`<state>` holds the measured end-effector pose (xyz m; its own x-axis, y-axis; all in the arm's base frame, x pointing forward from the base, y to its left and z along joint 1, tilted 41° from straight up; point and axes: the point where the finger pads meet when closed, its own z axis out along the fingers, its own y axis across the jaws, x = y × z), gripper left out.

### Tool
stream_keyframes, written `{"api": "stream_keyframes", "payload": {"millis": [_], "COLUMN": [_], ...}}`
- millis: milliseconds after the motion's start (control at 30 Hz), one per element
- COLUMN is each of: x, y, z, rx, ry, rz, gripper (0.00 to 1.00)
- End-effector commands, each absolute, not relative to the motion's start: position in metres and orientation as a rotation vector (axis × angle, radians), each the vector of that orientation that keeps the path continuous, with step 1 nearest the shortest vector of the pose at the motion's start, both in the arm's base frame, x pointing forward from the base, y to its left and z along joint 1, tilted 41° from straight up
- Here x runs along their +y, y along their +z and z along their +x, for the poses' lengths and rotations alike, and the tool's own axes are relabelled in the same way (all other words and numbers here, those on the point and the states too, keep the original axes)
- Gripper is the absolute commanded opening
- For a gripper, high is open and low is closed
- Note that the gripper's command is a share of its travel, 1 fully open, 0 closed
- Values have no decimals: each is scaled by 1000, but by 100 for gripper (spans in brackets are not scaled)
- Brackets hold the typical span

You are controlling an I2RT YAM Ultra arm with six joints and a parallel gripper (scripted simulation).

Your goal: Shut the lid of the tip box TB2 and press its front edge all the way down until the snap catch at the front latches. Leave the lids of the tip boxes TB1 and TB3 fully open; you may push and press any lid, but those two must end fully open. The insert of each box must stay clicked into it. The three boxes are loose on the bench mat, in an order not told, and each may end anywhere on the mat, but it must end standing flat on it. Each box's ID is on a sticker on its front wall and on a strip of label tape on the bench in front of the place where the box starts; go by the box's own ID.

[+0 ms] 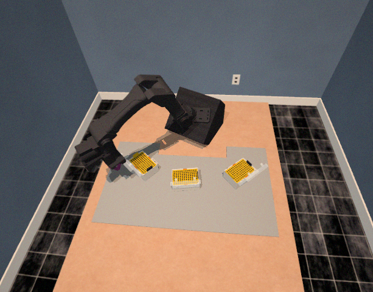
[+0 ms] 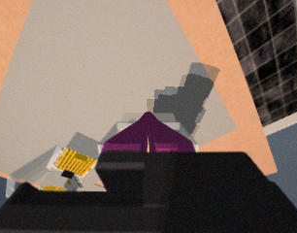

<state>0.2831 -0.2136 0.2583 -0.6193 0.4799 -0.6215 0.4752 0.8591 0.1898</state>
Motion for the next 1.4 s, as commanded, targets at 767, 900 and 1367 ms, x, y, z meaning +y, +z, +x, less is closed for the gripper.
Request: {"api": "stream_keyframes", "payload": {"millis": [767,900,1367], "x": [-199,-196,-188], "y": [249,246,237], "z": [261,257,246], "rx": [2319,2319,2320], "ry": [-4,-4,-4], "rz": [685,685,685], "gripper": [0,0,0]}}
